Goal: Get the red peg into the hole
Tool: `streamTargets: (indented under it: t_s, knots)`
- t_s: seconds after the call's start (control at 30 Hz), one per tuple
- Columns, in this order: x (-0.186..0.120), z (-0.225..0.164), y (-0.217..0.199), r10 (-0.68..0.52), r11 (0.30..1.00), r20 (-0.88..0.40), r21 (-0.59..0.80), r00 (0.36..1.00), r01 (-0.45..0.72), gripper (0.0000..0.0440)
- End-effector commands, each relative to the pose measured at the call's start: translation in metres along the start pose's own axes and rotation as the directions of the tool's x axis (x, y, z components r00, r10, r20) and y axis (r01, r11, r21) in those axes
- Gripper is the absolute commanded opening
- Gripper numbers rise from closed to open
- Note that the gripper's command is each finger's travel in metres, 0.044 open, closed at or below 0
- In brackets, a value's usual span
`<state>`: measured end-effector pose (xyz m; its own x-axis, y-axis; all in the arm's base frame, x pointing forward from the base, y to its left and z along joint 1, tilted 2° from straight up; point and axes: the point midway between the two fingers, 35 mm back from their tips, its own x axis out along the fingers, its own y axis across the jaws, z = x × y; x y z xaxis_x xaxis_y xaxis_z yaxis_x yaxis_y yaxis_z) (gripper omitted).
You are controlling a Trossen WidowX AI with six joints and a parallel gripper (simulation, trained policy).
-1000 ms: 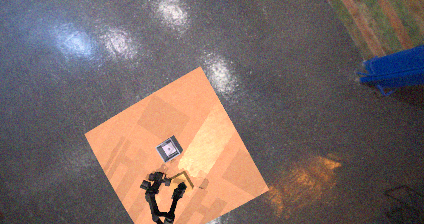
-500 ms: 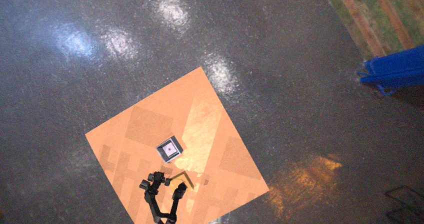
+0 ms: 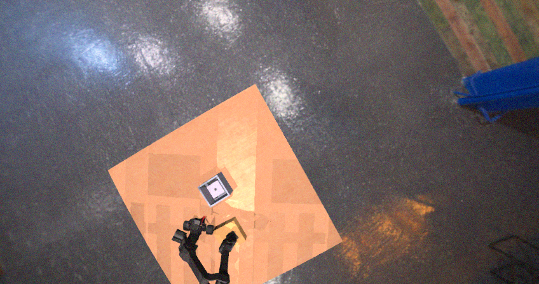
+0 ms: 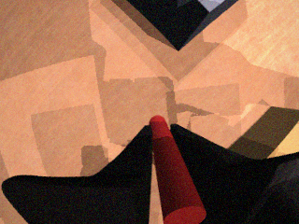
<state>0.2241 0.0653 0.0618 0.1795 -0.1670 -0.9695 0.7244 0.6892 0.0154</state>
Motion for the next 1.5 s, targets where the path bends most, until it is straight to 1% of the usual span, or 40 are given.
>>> streamTargets:
  t_s: [0.0,0.2,0.6,0.97,1.47]
  knots:
    - [-0.012,0.016,0.003,0.009,1.0,0.035,-0.013,0.999,-0.009,0.0]
    - [-0.026,0.042,0.005,0.01,1.0,0.071,-0.014,0.997,-0.009,0.0]
    - [-0.025,0.091,-0.007,-0.007,0.999,0.098,0.051,0.995,0.002,0.0]
    - [-0.015,0.129,-0.02,-0.019,0.993,0.112,0.121,0.994,0.005,0.0]
    - [0.01,0.174,-0.036,-0.022,0.978,0.111,0.211,0.994,-0.002,0.0002]
